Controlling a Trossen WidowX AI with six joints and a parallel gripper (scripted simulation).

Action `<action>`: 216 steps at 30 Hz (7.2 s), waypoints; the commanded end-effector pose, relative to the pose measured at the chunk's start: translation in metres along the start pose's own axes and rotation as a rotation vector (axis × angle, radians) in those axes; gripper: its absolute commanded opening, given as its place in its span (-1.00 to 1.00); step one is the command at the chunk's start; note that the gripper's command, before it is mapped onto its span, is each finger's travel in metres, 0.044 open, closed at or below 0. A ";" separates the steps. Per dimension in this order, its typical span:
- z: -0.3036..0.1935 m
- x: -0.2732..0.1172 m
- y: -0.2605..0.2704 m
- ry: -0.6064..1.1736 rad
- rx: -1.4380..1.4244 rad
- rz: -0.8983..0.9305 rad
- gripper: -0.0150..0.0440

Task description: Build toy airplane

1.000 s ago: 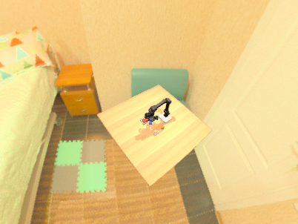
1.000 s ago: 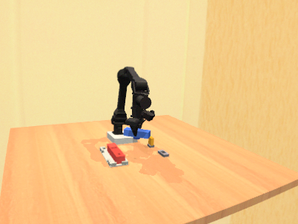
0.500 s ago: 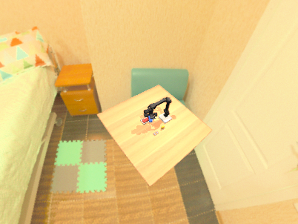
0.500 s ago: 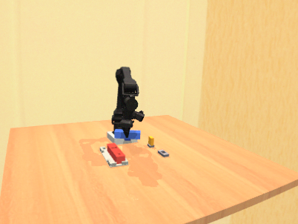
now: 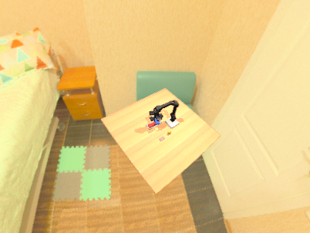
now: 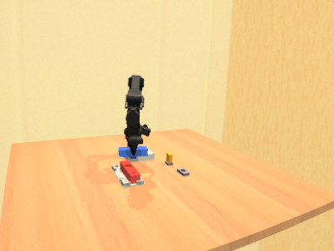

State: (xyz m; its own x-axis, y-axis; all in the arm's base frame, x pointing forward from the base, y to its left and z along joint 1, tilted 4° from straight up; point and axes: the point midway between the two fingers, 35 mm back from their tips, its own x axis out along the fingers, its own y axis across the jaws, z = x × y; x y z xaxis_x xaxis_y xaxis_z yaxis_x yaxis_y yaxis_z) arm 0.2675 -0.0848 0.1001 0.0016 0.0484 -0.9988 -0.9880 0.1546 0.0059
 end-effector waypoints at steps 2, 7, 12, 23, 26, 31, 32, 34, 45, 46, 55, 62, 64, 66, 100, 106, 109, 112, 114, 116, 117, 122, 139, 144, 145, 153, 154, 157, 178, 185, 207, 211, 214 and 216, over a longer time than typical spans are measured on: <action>-0.012 0.004 0.008 0.004 -0.087 0.001 -0.49; -0.021 0.006 0.014 0.004 -0.155 0.003 -0.49; -0.021 0.006 0.014 0.004 -0.155 0.003 -0.05; -0.021 0.006 0.014 0.004 -0.155 0.003 0.17; -0.021 0.007 0.014 0.004 -0.155 0.003 0.17; -0.021 0.014 0.014 0.004 -0.155 0.003 0.17; -0.021 0.015 0.014 0.004 -0.155 0.003 0.17; -0.021 0.019 0.014 0.004 -0.155 0.003 0.17; -0.021 0.036 0.014 0.004 -0.155 0.003 0.17; -0.022 0.038 0.014 0.004 -0.155 0.003 0.17; -0.022 0.046 0.014 0.004 -0.155 0.003 0.17; -0.021 0.045 0.013 0.002 -0.155 0.001 -0.12; -0.021 0.045 0.013 0.002 -0.155 0.001 -0.30; -0.021 0.045 0.013 0.002 -0.155 0.001 -0.30; -0.021 -0.041 0.010 0.004 -0.139 0.002 1.00; -0.021 -0.041 0.010 0.005 0.392 0.001 1.00; -0.021 -0.041 0.010 0.005 0.691 0.000 1.00; -0.021 -0.041 0.009 0.005 0.990 -0.001 1.00; -0.021 -0.041 0.009 0.005 1.189 -0.001 1.00; -0.021 -0.041 0.009 0.005 1.372 -0.002 1.00; -0.021 -0.041 0.009 0.005 1.422 -0.002 1.00; -0.021 -0.041 0.009 0.005 1.438 -0.002 1.00; 0.102 -0.041 0.027 -0.003 1.438 0.000 1.00; 0.157 -0.041 0.058 -0.008 1.438 0.008 1.00; 0.167 -0.041 0.065 -0.008 1.438 0.010 1.00; 0.212 -0.040 0.114 -0.009 1.438 0.025 1.00; 0.212 -0.038 0.113 -0.009 1.438 0.025 1.00; 0.213 -0.011 0.113 -0.010 1.438 0.025 1.00; 0.214 0.044 0.114 -0.009 1.438 0.026 1.00; 0.214 0.056 0.114 -0.009 1.438 0.026 1.00; 0.214 0.083 0.115 -0.009 1.438 0.026 0.73; 0.214 0.083 0.115 -0.009 1.438 0.026 0.38; 0.214 0.083 0.115 -0.009 1.438 0.026 0.11; 0.214 0.083 0.115 -0.009 1.438 0.026 -0.07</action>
State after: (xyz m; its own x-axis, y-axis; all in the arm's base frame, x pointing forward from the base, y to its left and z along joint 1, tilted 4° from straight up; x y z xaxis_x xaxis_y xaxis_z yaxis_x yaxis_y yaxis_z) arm 0.1872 0.1481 0.0284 -0.0058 0.0704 -0.9975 0.0190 0.9973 0.0703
